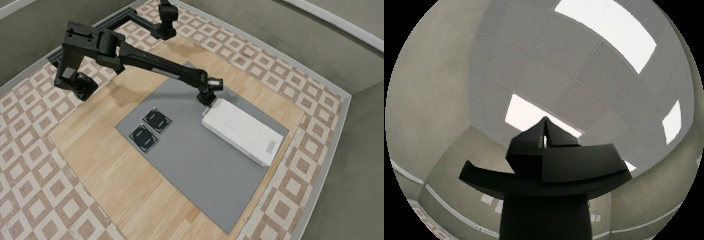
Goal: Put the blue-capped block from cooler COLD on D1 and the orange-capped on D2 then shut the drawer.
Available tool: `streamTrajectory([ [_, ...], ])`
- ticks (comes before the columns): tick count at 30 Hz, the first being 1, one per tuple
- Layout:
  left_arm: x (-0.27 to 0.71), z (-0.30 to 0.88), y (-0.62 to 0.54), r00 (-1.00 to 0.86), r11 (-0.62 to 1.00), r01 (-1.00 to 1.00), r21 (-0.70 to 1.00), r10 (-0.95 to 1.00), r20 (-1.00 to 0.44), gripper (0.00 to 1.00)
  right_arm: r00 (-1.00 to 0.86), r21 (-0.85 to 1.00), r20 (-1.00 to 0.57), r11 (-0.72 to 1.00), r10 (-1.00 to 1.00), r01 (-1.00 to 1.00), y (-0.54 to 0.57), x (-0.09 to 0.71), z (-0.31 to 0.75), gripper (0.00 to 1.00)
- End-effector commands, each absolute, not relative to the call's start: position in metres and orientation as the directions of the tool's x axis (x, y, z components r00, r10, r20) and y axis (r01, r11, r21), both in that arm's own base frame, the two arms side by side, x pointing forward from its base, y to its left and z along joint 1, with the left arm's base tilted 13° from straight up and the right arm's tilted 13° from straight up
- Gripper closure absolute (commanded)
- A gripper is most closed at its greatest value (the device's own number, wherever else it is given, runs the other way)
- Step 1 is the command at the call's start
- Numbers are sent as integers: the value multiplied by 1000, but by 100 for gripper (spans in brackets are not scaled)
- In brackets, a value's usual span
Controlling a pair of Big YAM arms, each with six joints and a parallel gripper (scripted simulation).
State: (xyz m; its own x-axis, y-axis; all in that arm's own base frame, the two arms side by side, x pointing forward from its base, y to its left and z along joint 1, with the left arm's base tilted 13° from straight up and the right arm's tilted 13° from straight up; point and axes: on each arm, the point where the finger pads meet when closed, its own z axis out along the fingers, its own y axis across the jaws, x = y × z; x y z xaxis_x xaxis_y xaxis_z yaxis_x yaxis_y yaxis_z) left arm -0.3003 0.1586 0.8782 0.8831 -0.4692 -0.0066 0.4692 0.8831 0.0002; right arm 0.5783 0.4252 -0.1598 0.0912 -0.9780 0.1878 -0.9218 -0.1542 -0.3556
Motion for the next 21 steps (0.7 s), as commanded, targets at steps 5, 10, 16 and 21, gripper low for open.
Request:
streamTrajectory([
  [5,-279,886,148,881,882,471,2,-471,-42,100,94,-350,194,-158,-977,-923,423,592,-177,72],
  [10,-279,886,148,881,882,471,2,-471,-42,100,93,-368,181,-155,-979,-917,426,595,-183,72],
  [16,-279,886,148,881,882,471,2,-471,-42,100,90,-368,181,-152,-979,-917,423,597,-191,72],
  [21,-279,886,148,881,882,471,2,-471,-42,100,93,-355,190,-156,-977,-922,420,595,-196,72],
])
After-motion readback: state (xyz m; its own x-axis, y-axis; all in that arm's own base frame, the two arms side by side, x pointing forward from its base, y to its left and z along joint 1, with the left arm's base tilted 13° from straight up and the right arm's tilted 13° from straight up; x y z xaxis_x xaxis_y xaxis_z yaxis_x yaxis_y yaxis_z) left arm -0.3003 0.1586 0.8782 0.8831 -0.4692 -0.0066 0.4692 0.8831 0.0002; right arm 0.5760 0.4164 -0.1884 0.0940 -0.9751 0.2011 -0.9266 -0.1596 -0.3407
